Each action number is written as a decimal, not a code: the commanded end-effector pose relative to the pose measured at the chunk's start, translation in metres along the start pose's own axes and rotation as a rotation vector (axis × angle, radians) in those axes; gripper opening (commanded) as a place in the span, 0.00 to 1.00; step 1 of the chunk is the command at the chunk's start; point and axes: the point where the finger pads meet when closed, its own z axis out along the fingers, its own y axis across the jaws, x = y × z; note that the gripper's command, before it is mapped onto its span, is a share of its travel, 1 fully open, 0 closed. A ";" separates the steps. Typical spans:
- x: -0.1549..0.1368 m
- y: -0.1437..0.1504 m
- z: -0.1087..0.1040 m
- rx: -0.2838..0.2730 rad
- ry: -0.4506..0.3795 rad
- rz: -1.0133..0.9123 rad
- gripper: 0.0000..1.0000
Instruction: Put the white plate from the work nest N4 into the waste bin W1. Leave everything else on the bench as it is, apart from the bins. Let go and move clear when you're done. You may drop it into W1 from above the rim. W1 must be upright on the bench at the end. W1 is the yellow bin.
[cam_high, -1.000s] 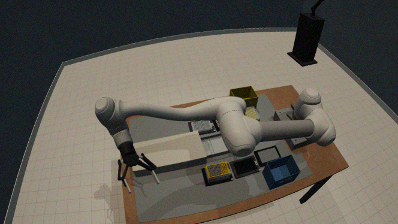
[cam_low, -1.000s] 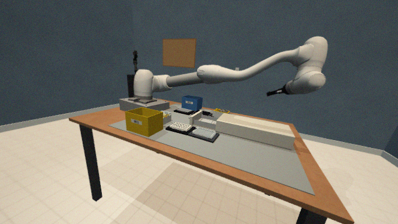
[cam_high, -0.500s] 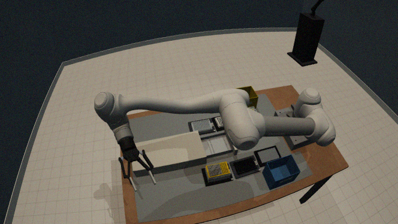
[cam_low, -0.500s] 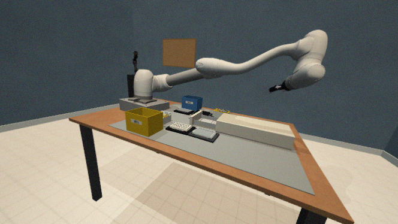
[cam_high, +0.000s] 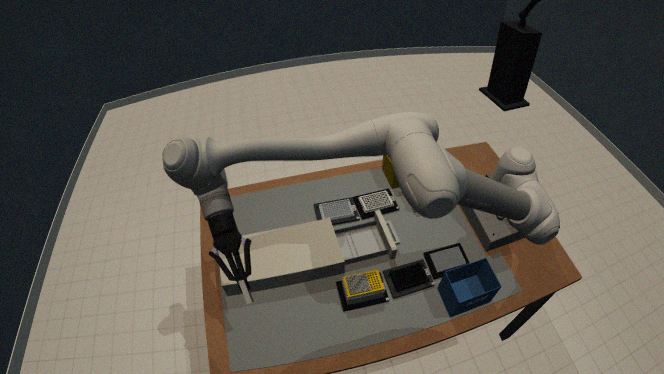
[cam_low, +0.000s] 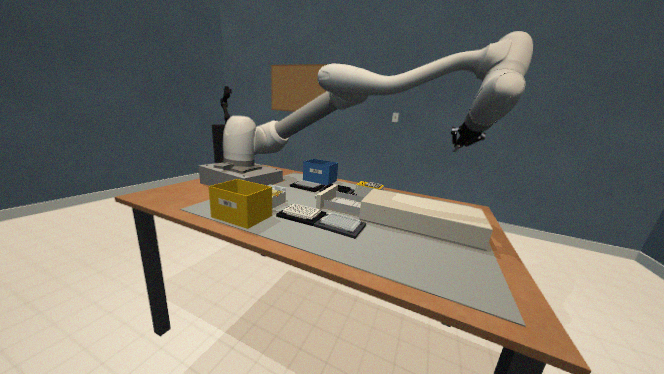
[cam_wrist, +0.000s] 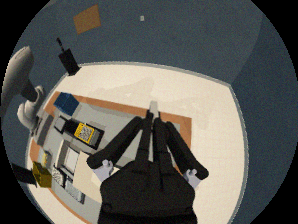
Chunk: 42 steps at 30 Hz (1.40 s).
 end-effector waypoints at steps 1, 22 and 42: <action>-0.001 -0.014 -0.008 -0.029 -0.049 0.101 0.10; -0.021 -0.099 -0.044 -0.166 -0.254 0.518 0.10; -0.046 -0.181 -0.068 -0.291 -0.380 0.775 0.10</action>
